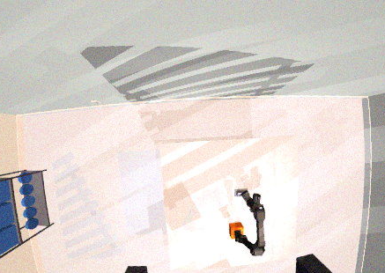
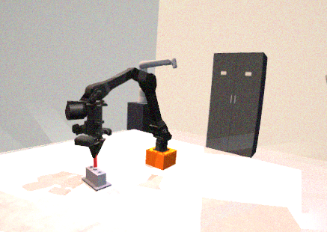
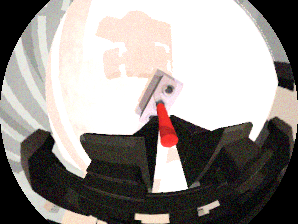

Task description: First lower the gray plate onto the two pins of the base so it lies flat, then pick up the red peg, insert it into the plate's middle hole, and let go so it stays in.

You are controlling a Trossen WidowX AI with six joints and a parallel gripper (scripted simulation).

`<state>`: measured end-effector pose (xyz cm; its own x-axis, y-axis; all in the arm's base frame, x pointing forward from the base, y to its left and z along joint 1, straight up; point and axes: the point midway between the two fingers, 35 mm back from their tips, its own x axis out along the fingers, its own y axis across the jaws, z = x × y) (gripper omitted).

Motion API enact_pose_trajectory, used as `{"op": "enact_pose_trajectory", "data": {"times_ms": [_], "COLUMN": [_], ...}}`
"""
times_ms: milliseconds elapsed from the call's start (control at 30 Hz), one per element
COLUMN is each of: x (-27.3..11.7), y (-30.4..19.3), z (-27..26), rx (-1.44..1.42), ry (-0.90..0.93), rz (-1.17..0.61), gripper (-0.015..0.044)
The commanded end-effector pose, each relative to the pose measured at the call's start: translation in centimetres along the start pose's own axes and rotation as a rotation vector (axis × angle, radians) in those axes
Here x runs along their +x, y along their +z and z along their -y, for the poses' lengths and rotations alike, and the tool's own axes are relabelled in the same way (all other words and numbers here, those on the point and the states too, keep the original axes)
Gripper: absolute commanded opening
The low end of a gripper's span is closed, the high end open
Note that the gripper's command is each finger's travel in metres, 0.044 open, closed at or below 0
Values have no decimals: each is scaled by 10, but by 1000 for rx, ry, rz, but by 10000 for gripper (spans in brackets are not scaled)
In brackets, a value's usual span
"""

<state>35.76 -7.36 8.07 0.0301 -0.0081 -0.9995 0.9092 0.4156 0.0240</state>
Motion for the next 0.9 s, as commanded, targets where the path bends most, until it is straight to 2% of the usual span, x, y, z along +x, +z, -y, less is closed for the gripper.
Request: {"op": "enact_pose_trajectory", "data": {"times_ms": [0, 867], "x": [0, 14], "y": [0, 0], "z": [1, 0], "rx": [0, -4], "ry": [0, 4], "rz": [0, 2], "gripper": [0, 0]}}
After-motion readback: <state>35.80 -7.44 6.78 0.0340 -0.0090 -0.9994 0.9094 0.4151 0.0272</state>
